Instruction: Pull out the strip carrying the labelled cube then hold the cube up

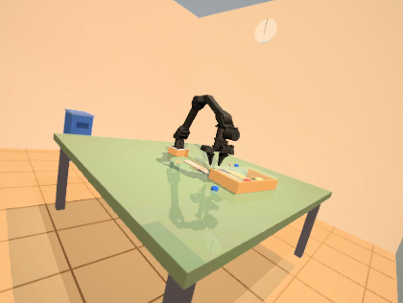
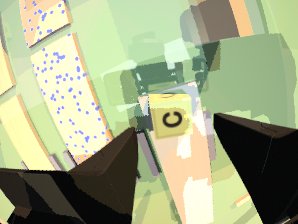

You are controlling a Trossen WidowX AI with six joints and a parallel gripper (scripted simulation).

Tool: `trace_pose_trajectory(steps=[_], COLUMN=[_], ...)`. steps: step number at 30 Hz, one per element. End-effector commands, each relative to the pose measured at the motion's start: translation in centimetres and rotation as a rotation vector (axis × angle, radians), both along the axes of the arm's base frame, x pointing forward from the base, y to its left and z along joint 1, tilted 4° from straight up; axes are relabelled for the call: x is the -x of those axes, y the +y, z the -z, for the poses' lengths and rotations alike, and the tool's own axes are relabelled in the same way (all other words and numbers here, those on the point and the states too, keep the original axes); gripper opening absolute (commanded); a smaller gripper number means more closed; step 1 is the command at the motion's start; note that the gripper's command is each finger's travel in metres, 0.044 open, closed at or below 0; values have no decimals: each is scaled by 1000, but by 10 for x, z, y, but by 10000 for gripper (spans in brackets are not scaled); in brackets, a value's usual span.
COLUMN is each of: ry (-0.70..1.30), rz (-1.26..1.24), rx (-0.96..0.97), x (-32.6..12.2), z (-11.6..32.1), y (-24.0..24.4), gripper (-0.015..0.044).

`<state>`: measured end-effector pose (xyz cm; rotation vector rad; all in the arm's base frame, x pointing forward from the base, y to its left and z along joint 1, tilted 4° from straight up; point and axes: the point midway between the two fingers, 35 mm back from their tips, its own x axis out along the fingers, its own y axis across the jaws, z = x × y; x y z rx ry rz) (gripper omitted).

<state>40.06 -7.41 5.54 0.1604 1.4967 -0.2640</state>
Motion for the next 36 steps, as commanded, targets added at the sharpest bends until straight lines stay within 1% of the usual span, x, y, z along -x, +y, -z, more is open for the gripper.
trace_pose_trajectory(steps=[1, 20, 26, 30, 36], ry=[10, 10, 10, 6, 6], rz=[3, 3, 3, 6, 6], rx=[-1, -1, -1, -1, -1], x=[1, 0, 0, -1, -1], z=[10, 41, 42, 39, 39], y=[-1, -2, -3, -2, -2], gripper=[250, 250, 250, 145, 105])
